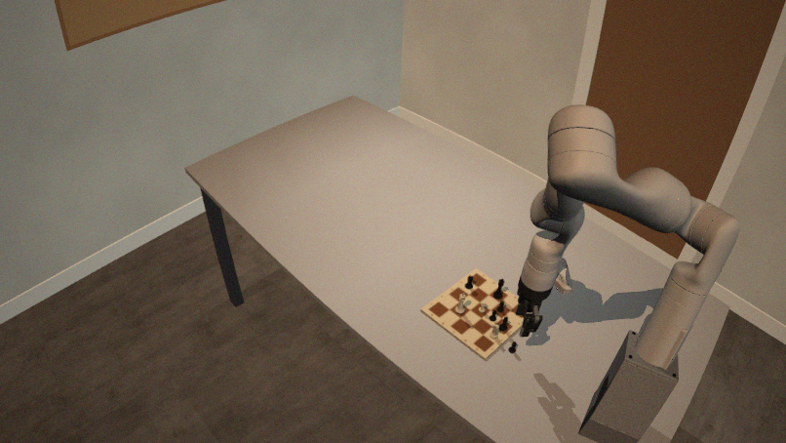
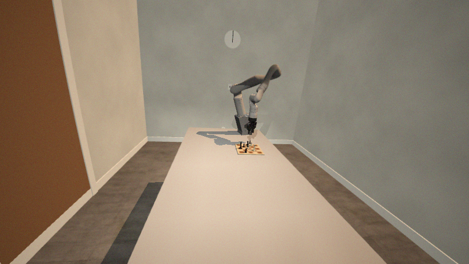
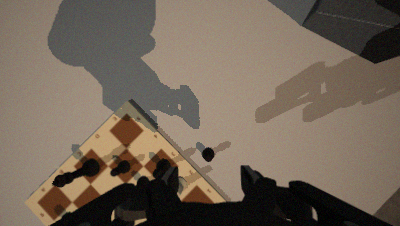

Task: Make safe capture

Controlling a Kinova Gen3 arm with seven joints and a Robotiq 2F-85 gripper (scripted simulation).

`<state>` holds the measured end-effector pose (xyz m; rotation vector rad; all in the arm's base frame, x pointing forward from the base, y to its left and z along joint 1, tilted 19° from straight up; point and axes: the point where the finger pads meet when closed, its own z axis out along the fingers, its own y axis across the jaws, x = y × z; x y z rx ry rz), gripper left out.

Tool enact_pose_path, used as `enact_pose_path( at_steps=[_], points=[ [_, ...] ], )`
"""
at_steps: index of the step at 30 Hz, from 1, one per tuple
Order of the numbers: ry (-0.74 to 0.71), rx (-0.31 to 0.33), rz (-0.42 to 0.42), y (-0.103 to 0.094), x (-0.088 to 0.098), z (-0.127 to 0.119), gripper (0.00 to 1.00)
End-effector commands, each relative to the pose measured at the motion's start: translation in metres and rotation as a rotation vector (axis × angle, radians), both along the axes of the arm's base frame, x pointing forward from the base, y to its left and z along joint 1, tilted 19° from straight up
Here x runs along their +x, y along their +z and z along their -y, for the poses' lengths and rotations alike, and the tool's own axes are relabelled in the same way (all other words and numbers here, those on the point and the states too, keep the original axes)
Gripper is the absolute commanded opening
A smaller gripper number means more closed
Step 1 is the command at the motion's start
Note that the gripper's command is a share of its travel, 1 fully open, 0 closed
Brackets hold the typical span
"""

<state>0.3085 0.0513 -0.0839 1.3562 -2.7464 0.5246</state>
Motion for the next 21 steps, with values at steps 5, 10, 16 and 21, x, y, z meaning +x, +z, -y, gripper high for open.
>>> enact_pose_path(
  at_steps=[5, 10, 16, 21],
  points=[
    [0.001, 0.001, 0.001, 0.0003, 0.0002, -0.0005, 1.00],
    [0.001, 0.001, 0.001, 0.0003, 0.0002, -0.0005, 1.00],
    [0.002, 0.001, 0.000, 0.0003, 0.0004, -0.0007, 1.00],
    [0.032, 0.003, -0.010, -0.0003, 0.0026, -0.0029, 1.00]
  ],
)
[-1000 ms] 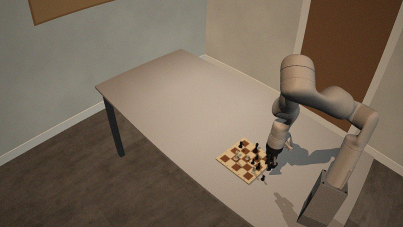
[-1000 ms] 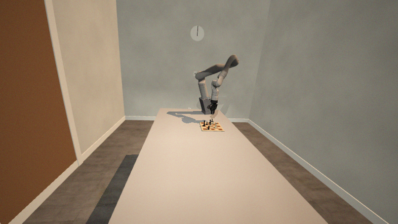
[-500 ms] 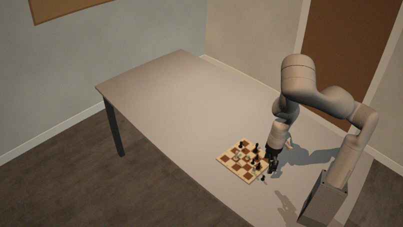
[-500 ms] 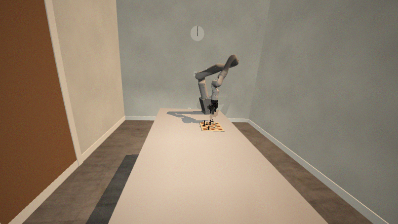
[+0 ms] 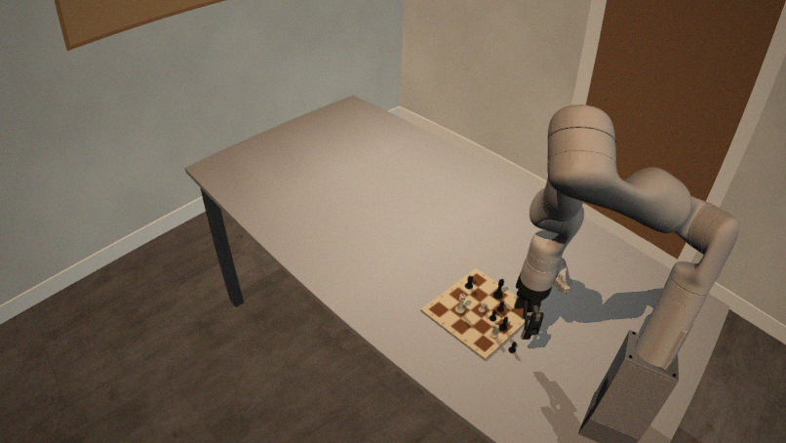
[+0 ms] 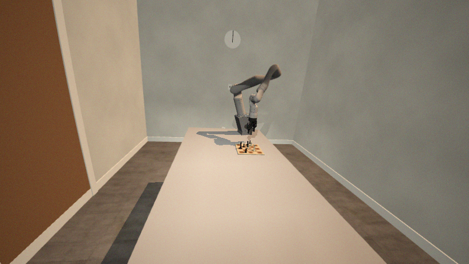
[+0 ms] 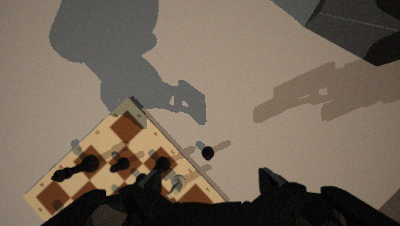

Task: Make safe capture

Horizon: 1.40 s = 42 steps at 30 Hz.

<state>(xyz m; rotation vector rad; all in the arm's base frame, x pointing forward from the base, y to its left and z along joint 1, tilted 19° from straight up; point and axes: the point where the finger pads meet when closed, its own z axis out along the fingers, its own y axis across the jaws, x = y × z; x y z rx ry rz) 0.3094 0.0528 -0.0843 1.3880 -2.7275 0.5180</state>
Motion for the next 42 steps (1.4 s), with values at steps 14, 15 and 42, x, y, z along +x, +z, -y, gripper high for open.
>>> enact_pose_path(
  at_steps=[14, 15, 42],
  points=[
    [0.342, 0.014, -0.108, -0.004, 0.025, -0.023, 1.00],
    [0.388, 0.014, -0.122, -0.004, 0.029, -0.026, 1.00],
    [1.679, -0.142, -0.509, 0.023, 0.127, -0.045, 1.00]
  ],
)
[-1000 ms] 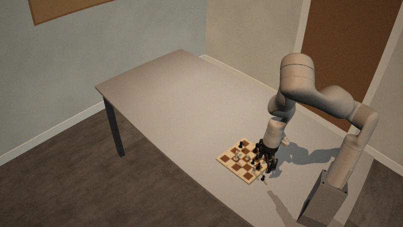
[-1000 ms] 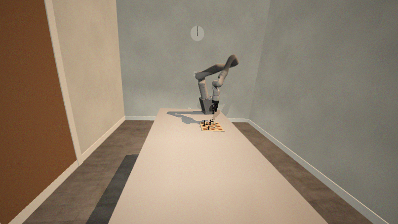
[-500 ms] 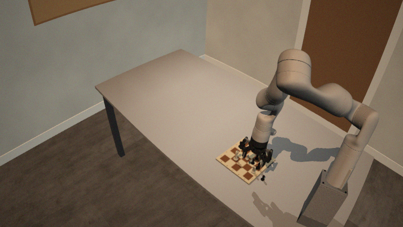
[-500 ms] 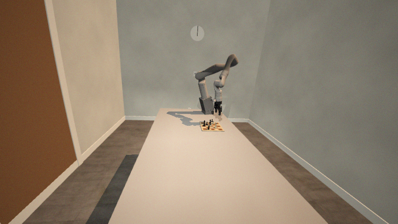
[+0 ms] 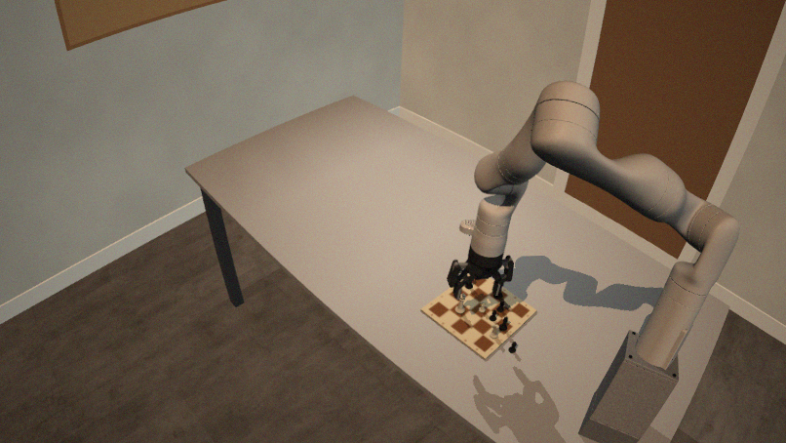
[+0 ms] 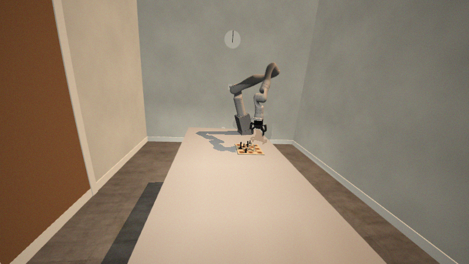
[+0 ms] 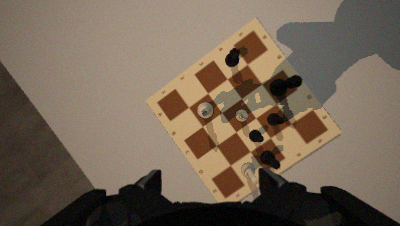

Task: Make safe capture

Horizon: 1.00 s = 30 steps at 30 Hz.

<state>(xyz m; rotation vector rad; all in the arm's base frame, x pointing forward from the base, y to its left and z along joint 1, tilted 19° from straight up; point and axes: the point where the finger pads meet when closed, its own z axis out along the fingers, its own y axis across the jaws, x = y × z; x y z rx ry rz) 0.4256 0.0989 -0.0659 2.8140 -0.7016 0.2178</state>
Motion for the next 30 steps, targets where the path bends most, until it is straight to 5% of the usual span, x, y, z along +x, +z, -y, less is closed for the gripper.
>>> enact_pose_path(
  at_steps=[1, 11, 24, 25, 30],
  points=[
    [0.094, -0.006, -0.014, 0.007, 0.015, 0.002, 1.00],
    [0.411, -0.090, -0.088, 0.025, 0.047, 0.014, 1.00],
    [0.483, -0.113, -0.106, 0.030, 0.054, 0.017, 1.00],
    [0.483, -0.113, -0.106, 0.030, 0.054, 0.017, 0.41],
    [0.483, -0.113, -0.106, 0.030, 0.054, 0.017, 0.41]
  ],
)
